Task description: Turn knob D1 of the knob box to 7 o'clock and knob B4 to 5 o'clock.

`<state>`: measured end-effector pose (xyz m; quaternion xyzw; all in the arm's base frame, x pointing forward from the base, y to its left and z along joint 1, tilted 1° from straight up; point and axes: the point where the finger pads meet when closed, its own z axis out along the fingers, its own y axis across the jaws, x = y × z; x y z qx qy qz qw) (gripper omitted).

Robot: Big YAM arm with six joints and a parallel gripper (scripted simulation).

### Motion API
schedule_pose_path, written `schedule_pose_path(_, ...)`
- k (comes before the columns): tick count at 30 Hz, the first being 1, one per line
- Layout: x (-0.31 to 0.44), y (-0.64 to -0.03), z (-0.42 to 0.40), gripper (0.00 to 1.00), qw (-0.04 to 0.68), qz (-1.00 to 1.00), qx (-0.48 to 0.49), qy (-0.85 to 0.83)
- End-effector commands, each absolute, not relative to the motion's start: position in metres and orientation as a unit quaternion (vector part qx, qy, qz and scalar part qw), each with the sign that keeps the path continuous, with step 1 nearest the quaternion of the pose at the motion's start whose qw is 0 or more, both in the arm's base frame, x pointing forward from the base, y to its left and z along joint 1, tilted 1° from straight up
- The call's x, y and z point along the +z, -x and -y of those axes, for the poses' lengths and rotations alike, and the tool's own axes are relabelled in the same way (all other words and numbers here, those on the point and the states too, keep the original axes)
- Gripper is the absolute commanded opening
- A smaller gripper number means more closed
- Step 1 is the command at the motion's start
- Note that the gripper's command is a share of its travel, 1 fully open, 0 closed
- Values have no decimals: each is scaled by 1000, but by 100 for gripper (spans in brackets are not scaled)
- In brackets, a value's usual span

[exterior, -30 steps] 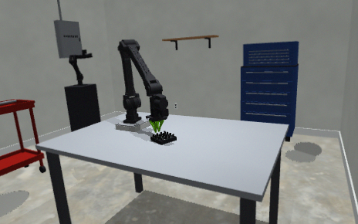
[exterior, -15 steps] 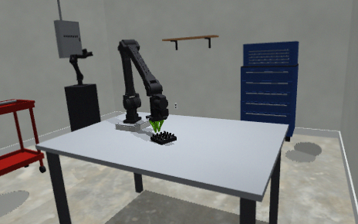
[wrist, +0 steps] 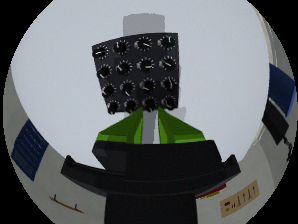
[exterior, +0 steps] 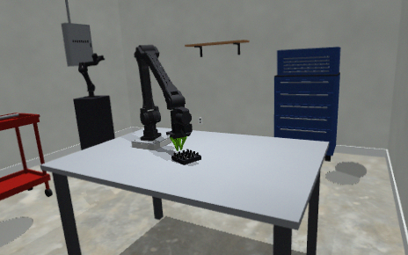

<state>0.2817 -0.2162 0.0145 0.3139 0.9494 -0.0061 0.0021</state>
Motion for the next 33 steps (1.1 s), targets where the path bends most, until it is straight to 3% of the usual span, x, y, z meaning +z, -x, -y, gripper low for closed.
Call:
schedule_pose_path(1, 17, -288, 221, 20, 11, -947, -11, -320)
schedule_pose_path(33, 28, -287, 221, 20, 24, -947, -15, -321)
